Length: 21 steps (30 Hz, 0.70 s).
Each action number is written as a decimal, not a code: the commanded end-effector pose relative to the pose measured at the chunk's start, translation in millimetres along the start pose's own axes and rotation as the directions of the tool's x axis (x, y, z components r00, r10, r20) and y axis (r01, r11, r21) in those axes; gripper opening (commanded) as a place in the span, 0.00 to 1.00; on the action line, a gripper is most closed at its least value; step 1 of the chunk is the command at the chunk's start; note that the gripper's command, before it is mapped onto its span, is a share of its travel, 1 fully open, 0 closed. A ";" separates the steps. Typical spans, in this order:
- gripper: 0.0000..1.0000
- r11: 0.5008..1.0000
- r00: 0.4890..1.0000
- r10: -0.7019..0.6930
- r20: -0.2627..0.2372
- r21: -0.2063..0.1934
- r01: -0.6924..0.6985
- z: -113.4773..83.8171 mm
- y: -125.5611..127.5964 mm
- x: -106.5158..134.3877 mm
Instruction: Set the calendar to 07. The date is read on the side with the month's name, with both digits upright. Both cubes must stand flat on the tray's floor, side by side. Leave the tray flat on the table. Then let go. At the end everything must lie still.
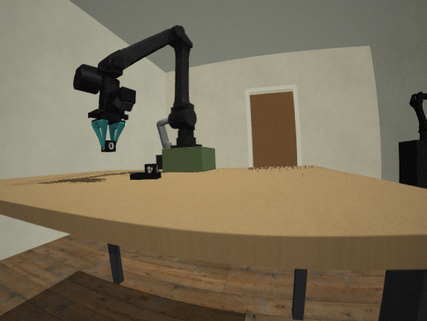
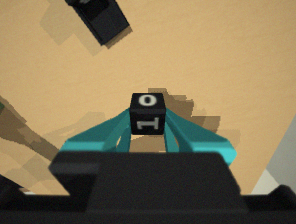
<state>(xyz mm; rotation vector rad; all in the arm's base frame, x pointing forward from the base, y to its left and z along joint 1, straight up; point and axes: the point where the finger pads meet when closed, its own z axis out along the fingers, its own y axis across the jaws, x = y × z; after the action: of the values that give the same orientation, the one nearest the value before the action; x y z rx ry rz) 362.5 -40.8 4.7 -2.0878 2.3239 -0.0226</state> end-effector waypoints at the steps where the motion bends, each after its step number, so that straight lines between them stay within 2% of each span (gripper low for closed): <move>1: 0.27 1.000 1.000 0.010 0.001 -0.015 -0.010 22.9 3.4 -0.8; 7: 0.27 1.000 1.000 0.006 0.001 -0.016 -0.006 52.2 4.4 -3.0; 9: 0.27 1.000 1.000 0.006 0.001 -0.016 -0.006 52.2 4.4 -3.0; 16: 0.27 1.000 1.000 0.003 0.001 -0.017 -0.003 76.0 5.3 -4.0; 21: 0.27 1.000 1.000 0.003 0.001 -0.017 -0.003 82.1 5.5 -4.1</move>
<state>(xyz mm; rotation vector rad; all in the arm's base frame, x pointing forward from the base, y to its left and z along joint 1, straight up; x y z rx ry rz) 360.0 -40.2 -70.8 -2.0930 2.3343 -0.0031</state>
